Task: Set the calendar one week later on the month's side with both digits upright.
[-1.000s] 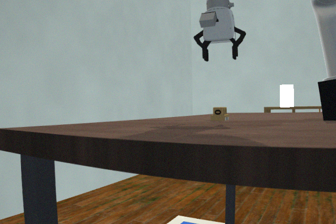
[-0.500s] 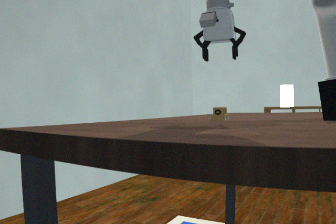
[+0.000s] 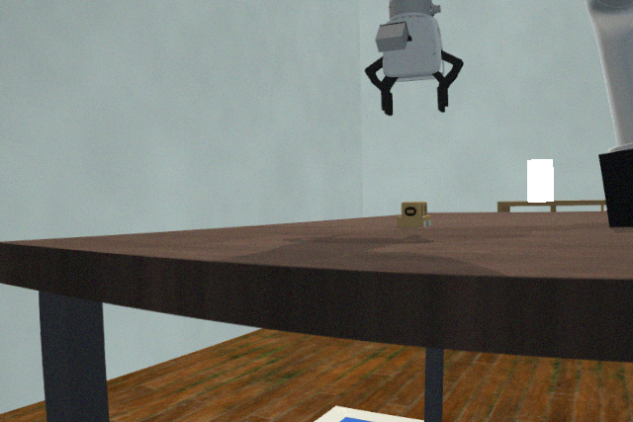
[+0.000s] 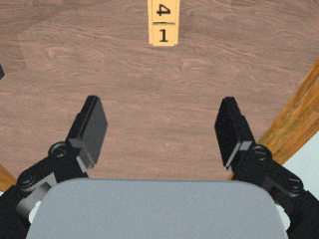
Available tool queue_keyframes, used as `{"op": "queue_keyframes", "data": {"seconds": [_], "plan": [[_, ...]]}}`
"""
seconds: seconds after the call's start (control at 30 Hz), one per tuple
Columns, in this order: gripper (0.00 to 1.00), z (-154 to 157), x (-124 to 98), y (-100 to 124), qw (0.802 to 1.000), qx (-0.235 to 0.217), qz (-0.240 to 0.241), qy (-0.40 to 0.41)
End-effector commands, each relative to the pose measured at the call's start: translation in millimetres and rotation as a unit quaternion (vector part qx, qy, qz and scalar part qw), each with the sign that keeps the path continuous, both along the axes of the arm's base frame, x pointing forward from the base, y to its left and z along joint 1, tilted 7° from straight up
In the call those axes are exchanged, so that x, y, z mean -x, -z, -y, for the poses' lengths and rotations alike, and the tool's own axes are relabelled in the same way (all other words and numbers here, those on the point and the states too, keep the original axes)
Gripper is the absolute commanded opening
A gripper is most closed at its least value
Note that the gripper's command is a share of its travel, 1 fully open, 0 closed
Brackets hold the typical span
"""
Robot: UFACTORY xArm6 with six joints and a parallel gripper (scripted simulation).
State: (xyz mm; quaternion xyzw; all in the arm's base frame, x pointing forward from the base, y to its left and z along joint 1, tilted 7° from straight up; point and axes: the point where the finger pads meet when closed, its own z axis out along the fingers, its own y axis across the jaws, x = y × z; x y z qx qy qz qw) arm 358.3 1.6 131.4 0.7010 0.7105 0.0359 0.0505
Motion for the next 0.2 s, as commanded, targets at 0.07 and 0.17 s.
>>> {"op": "queue_keyframes", "data": {"seconds": [0.07, 0.17], "plan": [[1.0, 0.0, -1.2, -1.3, 1.0, 0.0, 0.002, 0.0], [1.0, 0.0, -1.2, -1.3, 1.0, 0.0, 0.002, 0.0]]}}
